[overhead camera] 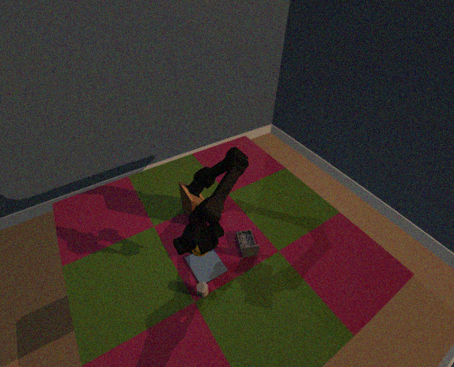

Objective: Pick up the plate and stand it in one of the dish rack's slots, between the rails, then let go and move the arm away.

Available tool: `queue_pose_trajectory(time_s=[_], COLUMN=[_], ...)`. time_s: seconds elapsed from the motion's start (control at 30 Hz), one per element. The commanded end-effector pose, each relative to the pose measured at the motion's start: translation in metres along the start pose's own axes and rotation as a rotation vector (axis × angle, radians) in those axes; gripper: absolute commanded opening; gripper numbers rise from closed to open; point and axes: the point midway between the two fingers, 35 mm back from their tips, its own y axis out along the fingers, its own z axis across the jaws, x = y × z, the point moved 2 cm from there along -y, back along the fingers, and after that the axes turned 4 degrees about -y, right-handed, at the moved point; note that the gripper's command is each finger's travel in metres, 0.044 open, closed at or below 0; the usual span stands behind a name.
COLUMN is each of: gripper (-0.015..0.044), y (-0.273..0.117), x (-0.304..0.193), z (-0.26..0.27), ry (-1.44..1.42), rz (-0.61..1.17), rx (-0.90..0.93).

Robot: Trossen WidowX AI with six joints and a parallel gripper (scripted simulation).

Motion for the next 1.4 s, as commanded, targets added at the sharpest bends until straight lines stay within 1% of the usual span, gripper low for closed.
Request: queue_pose_trajectory(time_s=[0.0, 0.23, 0.47, 1.37], gripper=[0.0000, 0.0000, 0.0000, 0.0000], y=[-0.023, -0.051, -0.055, -0.066], x=[0.001, 0.001, 0.001, -0.006], z=[-0.001, -0.001, 0.008, 0.141], ry=[-0.010, -0.017, 0.032, 0.939], rz=[0.000, 0.002, 0.004, 0.002], rx=[-0.002, 0.008, 0.007, -0.006])
